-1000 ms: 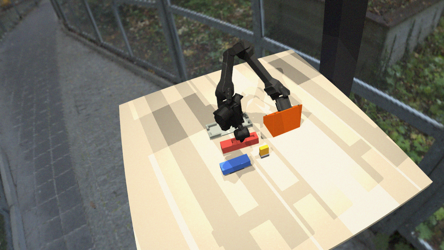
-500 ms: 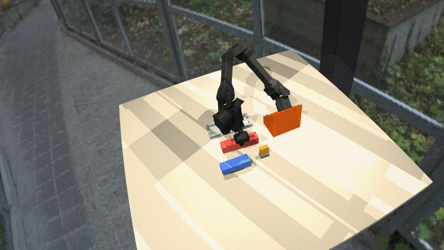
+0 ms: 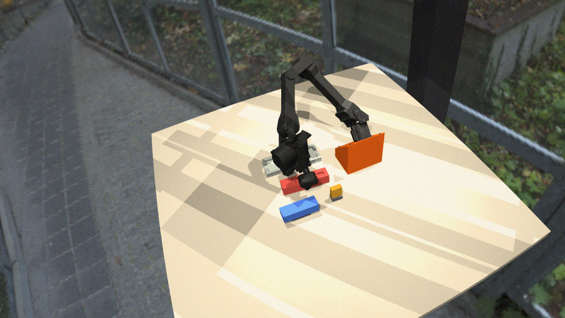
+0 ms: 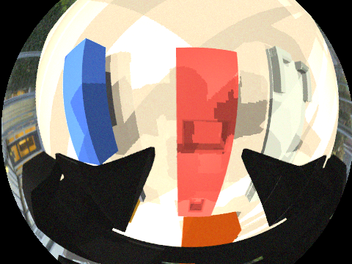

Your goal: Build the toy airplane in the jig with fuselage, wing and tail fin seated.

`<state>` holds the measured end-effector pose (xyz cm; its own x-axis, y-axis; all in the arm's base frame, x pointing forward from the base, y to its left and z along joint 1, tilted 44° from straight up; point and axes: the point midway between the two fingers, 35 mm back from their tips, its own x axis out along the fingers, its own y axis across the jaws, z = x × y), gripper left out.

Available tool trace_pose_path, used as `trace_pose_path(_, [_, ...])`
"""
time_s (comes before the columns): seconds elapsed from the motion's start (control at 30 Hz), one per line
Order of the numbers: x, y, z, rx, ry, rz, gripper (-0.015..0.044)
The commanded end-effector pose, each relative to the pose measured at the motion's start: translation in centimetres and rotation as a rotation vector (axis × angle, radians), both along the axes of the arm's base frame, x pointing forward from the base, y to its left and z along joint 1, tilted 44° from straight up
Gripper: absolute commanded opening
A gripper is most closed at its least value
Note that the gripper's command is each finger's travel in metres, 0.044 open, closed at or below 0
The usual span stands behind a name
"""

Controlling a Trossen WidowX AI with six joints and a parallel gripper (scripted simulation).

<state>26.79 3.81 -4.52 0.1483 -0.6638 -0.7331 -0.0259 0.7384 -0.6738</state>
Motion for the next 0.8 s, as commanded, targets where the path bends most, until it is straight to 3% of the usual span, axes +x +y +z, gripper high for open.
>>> trace_pose_path(0.0, [-0.13, -0.64, -0.61, -0.010, 0.010, 0.006, 0.0440])
trace_pose_path(0.27, [-0.06, -1.37, -1.31, -0.012, 0.009, 0.005, 0.0440])
trace_pose_path(0.6, [-0.06, -1.37, -1.31, -0.012, 0.009, 0.005, 0.0177])
trace_pose_path(0.77, [-0.06, -1.37, -1.31, -0.012, 0.009, 0.005, 0.0144])
